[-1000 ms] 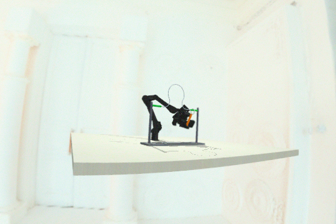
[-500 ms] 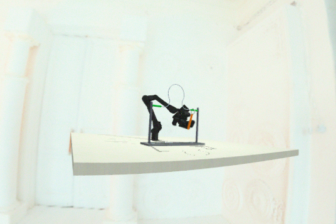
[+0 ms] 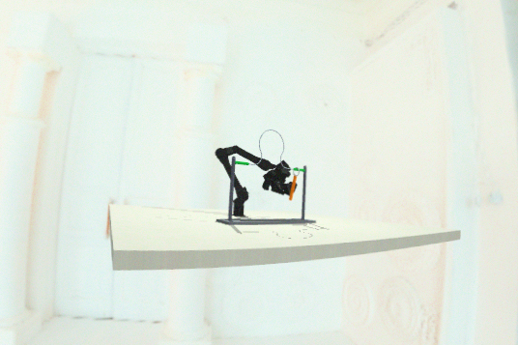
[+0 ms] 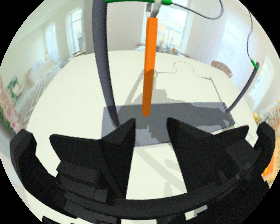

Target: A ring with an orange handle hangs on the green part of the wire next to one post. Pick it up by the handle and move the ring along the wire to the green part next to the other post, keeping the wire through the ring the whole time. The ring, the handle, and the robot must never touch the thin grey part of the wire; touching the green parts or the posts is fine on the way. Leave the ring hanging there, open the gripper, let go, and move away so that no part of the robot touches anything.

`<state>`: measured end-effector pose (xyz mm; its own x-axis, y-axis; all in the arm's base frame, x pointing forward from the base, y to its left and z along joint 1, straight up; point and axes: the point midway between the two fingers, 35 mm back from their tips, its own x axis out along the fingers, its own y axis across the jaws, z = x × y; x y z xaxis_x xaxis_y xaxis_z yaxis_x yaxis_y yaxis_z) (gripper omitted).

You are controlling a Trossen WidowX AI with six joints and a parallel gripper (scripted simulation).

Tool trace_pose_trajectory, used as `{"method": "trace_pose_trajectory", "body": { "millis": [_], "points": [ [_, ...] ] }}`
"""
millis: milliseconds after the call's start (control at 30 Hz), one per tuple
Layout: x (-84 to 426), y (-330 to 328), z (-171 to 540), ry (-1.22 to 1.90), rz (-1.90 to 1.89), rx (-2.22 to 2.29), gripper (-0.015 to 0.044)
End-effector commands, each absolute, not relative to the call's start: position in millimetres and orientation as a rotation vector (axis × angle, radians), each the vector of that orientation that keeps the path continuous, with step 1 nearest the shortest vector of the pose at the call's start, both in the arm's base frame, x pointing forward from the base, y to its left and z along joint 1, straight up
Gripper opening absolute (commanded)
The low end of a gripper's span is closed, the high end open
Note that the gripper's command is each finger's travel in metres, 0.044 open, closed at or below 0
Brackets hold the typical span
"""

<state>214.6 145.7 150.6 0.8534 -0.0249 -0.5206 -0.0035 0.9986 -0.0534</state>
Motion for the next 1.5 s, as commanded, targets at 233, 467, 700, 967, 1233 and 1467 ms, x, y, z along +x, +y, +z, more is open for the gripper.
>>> {"method": "trace_pose_trajectory", "body": {
  "millis": [233, 467, 700, 967, 1233, 1467],
  "points": [
    [205.5, 145.2, 160.0, 0.538, -0.012, -0.044, 0.016],
    [205.5, 145.2, 160.0, 0.538, -0.012, -0.044, 0.016],
    [205.5, 145.2, 160.0, 0.538, -0.012, -0.044, 0.016],
    [205.5, 145.2, 160.0, 0.538, -0.012, -0.044, 0.016],
    [167.7, 145.0, 183.1, 0.535, -0.005, -0.05, 0.0344],
    [166.6, 144.8, 184.2, 0.534, -0.005, -0.05, 0.044]
  ]
}}
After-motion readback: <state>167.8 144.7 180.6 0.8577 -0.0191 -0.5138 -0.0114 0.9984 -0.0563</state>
